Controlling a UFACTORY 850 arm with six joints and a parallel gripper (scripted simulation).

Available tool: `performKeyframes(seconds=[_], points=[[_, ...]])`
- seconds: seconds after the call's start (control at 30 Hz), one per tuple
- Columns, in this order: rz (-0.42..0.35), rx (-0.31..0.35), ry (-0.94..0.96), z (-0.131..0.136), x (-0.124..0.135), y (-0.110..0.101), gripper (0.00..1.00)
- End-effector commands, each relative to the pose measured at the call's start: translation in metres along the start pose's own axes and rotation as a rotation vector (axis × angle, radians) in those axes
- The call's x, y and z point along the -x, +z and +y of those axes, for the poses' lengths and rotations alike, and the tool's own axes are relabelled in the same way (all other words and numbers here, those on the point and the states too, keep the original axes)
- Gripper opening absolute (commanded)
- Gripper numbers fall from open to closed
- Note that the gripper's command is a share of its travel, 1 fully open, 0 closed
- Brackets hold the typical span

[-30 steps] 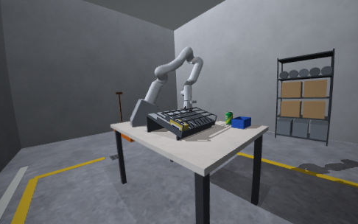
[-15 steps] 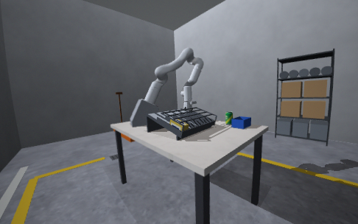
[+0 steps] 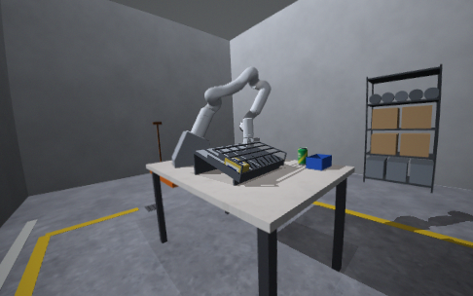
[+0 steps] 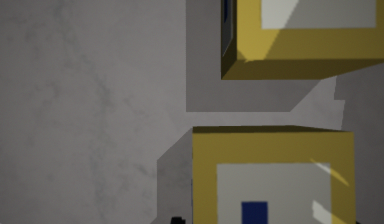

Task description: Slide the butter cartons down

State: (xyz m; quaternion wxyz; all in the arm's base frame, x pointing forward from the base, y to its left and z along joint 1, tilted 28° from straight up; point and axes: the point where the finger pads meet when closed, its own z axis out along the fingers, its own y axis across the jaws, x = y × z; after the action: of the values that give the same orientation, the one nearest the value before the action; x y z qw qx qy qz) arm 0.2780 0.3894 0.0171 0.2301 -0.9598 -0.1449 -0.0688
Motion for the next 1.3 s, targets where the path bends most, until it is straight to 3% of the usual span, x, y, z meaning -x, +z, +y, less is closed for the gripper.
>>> performKeyframes(seconds=[0.0, 0.13, 0.17, 1.27], points=[[0.001, -0.001, 0.000, -0.0004, -0.0007, 0.0022, 0.90], [0.001, -0.001, 0.000, -0.0004, -0.0007, 0.0022, 0.90], [0.001, -0.001, 0.000, -0.0003, -0.0006, 0.0012, 0.00], [0.001, -0.001, 0.000, -0.0003, -0.0006, 0.0012, 0.00]])
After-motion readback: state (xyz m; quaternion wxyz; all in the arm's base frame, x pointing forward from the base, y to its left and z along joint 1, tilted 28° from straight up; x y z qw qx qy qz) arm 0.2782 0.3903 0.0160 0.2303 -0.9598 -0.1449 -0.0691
